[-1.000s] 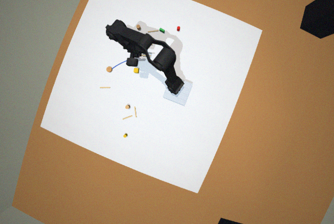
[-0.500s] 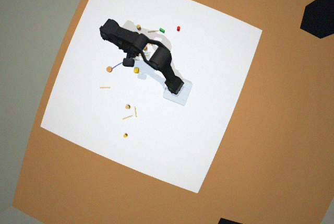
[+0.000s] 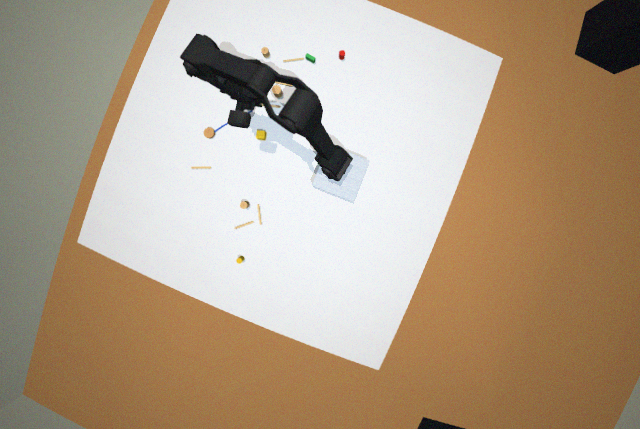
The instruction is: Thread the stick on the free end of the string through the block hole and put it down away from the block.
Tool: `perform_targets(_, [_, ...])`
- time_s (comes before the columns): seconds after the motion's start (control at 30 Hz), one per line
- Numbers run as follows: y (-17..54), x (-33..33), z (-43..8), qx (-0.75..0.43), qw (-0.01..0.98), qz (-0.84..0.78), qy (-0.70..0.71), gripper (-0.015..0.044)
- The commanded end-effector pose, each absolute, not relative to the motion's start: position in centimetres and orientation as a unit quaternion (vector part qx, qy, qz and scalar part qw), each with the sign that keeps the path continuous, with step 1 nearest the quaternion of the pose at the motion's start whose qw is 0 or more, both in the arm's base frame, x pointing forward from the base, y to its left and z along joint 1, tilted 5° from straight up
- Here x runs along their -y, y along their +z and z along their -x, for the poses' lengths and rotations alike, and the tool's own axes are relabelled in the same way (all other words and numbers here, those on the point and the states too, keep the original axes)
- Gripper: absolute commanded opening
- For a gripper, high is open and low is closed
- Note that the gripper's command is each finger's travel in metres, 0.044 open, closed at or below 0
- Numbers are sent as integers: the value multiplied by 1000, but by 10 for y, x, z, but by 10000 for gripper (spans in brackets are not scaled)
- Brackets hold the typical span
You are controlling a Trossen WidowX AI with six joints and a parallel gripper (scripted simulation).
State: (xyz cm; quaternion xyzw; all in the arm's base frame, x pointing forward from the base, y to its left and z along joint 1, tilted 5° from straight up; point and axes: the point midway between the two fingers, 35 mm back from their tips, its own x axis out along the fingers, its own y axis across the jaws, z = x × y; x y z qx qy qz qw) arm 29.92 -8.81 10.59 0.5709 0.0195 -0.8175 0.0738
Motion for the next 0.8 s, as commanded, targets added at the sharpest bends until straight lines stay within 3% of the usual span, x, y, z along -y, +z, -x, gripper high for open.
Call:
perform_targets(0.0, [106, 95, -304, 17, 25, -574, -818, 0])
perform_targets(0.27, [107, 107, -311, 80, -58, -575, -812, 0])
perform_targets(0.53, [107, 107, -311, 71, -51, -575, -813, 0])
perform_targets(0.77, [107, 108, -312, -26, 15, -578, -815, 0])
